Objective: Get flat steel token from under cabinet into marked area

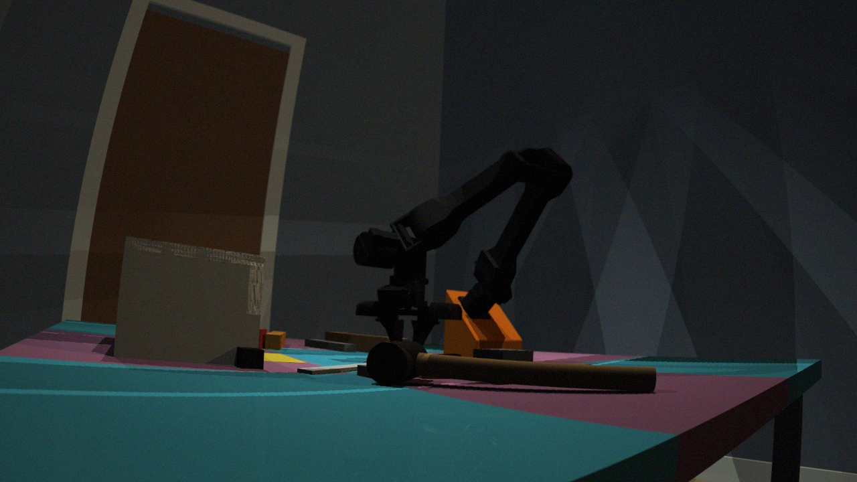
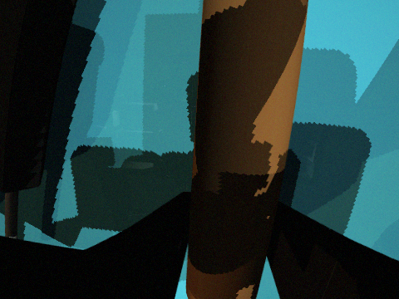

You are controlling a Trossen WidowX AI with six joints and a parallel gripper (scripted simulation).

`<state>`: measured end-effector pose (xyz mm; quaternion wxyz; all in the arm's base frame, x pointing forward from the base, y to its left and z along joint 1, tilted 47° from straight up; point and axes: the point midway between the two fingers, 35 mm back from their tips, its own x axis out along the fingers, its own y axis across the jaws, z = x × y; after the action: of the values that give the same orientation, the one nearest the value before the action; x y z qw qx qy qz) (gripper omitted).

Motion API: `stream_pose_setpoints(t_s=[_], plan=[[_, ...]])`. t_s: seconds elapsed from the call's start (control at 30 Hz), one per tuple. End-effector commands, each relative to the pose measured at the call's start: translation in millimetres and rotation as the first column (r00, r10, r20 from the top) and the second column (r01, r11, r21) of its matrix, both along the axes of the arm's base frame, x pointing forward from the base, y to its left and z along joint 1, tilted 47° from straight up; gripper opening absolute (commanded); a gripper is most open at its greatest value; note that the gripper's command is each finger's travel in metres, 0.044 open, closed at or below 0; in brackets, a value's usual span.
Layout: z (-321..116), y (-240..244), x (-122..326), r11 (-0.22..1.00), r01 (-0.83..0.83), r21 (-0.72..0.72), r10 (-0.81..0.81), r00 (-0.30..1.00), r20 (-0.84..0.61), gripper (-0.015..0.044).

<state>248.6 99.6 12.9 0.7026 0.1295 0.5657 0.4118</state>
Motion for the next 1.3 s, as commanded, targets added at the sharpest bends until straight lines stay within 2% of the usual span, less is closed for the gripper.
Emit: stream_pose_setpoints(t_s=[0.0, 1.27], plan=[[5, 3, 1, 1.0, 0.001, 0.002, -0.001, 1.0, 0.007, 0.0], [34, 30, -3, 1.0, 0.001, 0.005, -0.001, 1.0, 0.008, 0.0]])
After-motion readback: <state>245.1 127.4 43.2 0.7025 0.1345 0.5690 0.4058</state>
